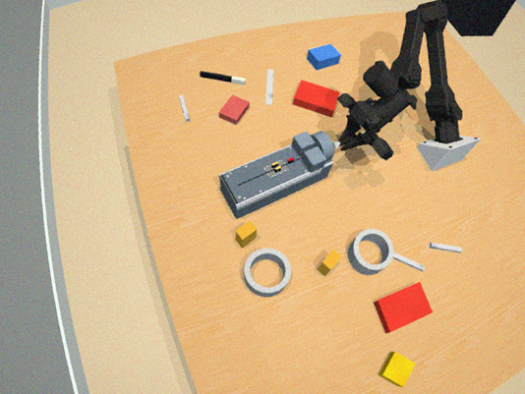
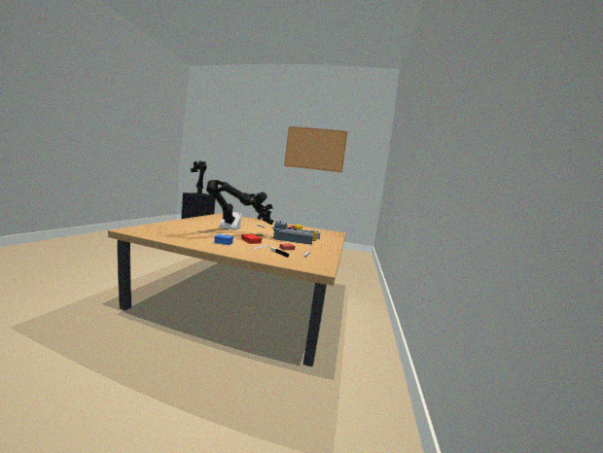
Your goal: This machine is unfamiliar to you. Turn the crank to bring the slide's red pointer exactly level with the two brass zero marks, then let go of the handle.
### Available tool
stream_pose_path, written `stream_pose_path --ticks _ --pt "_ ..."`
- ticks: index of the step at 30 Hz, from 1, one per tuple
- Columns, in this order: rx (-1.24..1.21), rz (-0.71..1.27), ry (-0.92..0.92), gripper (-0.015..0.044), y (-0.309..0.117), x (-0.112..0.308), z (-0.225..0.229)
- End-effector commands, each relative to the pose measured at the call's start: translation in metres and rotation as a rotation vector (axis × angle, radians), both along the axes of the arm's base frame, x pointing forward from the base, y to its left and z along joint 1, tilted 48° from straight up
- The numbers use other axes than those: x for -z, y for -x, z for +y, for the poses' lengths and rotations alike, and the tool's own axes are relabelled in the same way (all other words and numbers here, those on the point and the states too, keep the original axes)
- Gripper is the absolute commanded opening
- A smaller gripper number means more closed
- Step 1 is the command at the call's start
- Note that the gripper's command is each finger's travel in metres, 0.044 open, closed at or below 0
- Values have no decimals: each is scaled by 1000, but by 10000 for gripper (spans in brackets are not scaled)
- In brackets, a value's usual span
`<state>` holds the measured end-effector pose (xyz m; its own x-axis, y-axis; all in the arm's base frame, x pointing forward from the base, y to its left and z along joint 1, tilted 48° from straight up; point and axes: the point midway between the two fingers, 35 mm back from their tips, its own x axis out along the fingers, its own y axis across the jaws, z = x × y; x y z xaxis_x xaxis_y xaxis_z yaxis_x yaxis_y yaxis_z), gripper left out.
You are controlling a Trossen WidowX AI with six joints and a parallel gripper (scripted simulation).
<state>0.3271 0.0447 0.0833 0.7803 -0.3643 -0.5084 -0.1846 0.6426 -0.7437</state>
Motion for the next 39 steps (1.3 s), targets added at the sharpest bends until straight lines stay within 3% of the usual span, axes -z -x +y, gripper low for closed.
stream_pose_path --ticks 1,39 --pt "-8 22 -2 0 0 9 -1" --pt "-8 21 -1 0 -5 29 -26"
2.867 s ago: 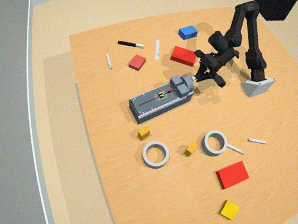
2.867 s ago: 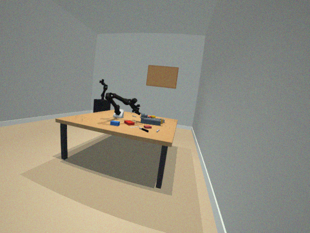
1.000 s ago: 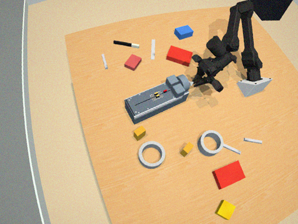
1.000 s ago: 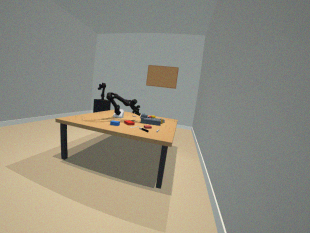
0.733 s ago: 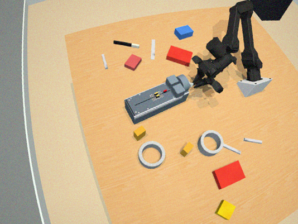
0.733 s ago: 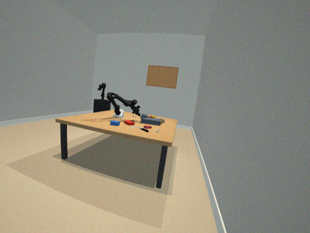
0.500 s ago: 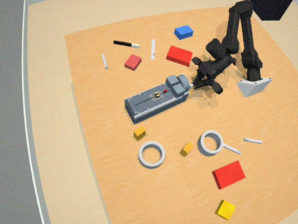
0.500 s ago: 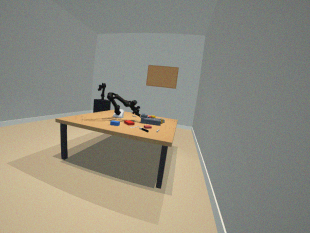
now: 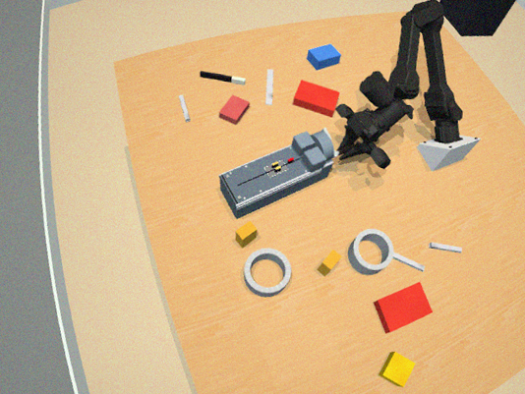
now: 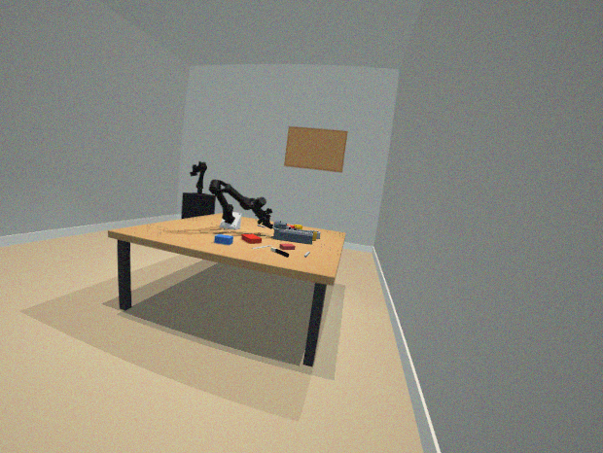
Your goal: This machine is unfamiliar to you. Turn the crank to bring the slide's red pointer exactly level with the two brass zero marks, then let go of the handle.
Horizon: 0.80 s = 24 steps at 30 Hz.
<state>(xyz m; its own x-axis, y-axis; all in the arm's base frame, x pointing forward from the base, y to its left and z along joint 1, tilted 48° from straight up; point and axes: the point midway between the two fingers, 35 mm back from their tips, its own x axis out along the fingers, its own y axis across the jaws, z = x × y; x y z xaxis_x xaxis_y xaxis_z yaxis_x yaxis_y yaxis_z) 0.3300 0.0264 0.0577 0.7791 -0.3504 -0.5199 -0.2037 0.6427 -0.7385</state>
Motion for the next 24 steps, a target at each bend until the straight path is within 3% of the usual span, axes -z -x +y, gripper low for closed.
stream_pose_path --ticks 1,24 --pt "8 8 4 0 -2 4 -9" --pt "8 8 5 0 -6 1 -23"
